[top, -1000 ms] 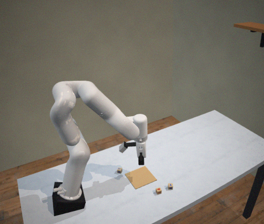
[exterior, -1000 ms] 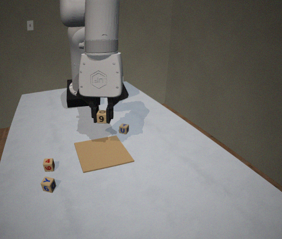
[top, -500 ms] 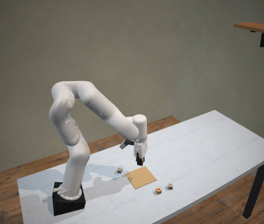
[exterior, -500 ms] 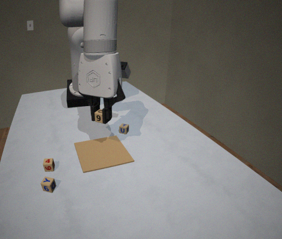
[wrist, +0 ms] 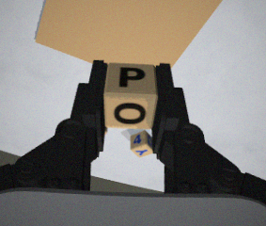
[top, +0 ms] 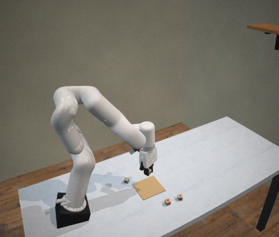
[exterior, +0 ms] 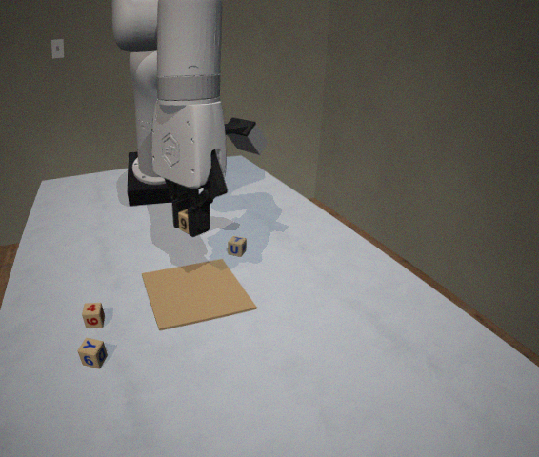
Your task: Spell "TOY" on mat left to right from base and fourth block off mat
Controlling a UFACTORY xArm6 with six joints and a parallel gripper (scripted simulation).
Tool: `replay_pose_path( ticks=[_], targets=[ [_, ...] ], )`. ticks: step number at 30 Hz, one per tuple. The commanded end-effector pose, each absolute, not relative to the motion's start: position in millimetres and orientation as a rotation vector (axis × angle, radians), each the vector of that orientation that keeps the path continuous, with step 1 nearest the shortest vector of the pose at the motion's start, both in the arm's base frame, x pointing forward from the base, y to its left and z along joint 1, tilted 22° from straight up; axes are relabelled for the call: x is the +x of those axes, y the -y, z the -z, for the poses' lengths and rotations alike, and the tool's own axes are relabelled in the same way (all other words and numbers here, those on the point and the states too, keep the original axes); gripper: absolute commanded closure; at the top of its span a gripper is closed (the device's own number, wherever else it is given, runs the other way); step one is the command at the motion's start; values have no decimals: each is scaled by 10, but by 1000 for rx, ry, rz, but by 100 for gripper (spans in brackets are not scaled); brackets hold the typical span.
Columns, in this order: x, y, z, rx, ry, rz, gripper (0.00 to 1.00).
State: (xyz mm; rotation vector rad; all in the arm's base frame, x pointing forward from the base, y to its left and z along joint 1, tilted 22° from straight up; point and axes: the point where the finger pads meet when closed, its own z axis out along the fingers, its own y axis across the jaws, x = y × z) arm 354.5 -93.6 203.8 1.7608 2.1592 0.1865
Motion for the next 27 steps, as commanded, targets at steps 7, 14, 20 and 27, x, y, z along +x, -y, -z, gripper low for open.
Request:
replay_pose_path(
  ticks=[7,14,20,27],
  targets=[
    [3527,946,-2044,2005,-1942,-230,79],
    [3504,954,-2037,2193,-1748,-277,79],
    [3498,956,-2035,2236,-1699,-288,79],
    [3498,956,-2035,2236,-1699,-288,79]
  ],
)
